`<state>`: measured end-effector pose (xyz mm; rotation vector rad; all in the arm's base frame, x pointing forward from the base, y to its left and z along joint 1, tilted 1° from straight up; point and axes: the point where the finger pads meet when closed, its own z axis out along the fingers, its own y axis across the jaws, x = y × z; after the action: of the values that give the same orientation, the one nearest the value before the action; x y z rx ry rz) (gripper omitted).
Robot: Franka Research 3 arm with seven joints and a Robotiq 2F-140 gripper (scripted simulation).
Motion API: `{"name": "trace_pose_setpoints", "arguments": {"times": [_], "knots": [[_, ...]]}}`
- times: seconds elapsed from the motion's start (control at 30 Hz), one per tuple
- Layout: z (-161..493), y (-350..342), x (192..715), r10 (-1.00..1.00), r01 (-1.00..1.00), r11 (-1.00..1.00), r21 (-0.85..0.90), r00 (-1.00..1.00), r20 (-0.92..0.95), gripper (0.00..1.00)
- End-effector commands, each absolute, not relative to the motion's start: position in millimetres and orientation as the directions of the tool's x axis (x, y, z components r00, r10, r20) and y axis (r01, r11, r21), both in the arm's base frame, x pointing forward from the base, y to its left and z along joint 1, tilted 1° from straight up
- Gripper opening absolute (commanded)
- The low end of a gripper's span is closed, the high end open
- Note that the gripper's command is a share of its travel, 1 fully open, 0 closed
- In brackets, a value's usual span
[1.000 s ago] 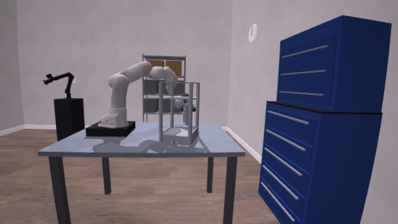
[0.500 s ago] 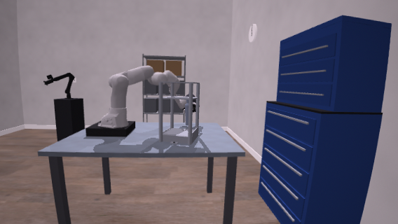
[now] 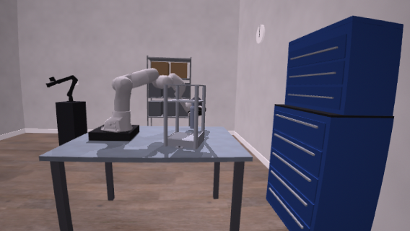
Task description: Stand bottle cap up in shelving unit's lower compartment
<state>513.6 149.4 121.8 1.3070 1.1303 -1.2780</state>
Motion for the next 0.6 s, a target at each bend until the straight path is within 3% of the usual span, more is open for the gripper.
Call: {"name": "trace_pose_setpoints", "arguments": {"times": [0.0, 0.57], "knots": [[125.7, 146.9, 512.9, -0.007, 0.992, -0.127, 0.016, 0.015, -1.000, 0.00], [125.8, 130.8, 510.8, -0.007, 0.992, -0.127, 0.016, 0.015, -1.000, 0.00]]}}
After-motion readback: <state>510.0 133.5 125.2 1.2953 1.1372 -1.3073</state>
